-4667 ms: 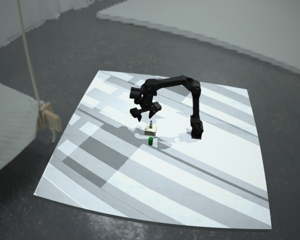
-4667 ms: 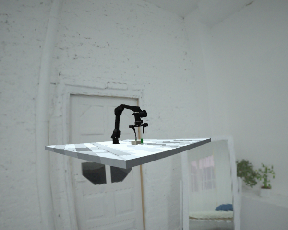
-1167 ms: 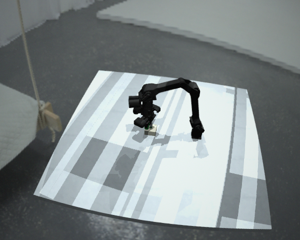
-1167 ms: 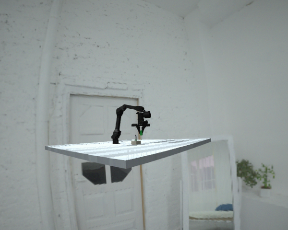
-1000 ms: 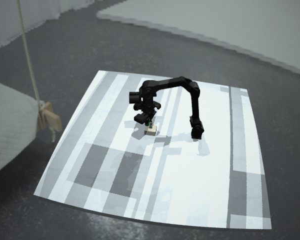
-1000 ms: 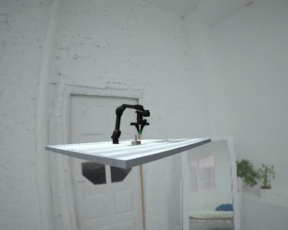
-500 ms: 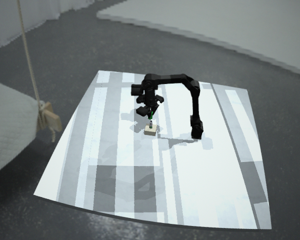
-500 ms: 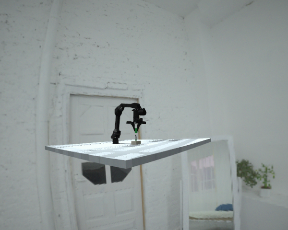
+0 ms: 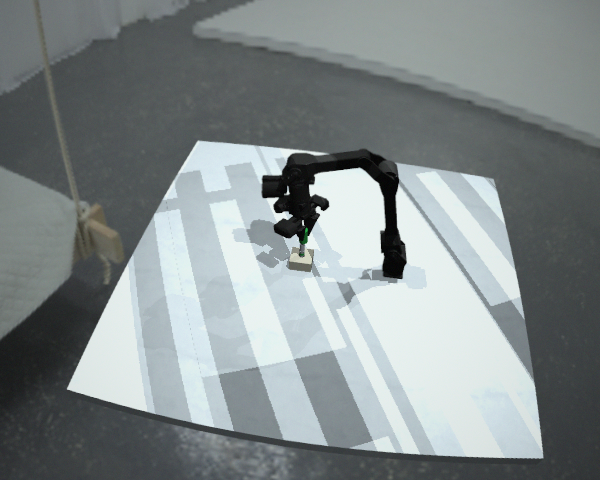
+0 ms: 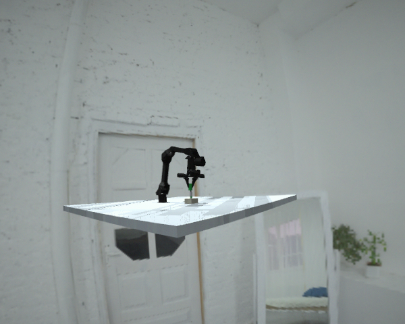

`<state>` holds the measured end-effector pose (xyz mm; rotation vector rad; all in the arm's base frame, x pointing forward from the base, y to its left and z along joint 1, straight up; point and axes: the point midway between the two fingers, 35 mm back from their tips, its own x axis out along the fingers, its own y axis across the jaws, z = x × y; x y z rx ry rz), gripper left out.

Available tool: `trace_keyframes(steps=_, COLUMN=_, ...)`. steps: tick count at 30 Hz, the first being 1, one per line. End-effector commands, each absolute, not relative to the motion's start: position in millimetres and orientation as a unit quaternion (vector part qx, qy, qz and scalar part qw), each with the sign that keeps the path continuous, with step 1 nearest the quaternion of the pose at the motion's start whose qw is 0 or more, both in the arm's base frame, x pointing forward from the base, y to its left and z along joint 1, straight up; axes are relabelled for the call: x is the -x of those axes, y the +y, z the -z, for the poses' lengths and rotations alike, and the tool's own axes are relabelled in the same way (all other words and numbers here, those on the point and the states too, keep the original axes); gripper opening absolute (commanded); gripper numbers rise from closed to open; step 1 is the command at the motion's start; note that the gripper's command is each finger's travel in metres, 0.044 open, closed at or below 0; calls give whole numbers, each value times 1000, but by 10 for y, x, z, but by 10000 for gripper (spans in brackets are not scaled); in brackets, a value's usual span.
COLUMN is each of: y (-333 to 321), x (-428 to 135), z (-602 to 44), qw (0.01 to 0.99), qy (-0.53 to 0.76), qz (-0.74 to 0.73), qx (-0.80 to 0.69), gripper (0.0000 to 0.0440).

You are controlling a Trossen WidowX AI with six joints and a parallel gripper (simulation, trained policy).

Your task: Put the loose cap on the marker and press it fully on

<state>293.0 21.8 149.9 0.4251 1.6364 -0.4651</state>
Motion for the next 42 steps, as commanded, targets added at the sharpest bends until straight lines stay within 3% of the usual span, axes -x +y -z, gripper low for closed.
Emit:
trace_keyframes(steps=1, y=226, x=-2919, z=-1414, qw=636, qy=722, qz=201, qx=-185, gripper=0)
trace_keyframes(steps=33, y=221, x=-2898, z=-947, qw=628, qy=742, qz=170, qx=-160, gripper=2)
trace_keyframes(steps=37, y=202, x=-2873, z=-875, qw=626, qy=746, qz=171, qx=-152, gripper=107)
trace_keyframes(steps=42, y=209, x=-2786, z=-851, qw=614, qy=757, qz=168, qx=-150, gripper=135)
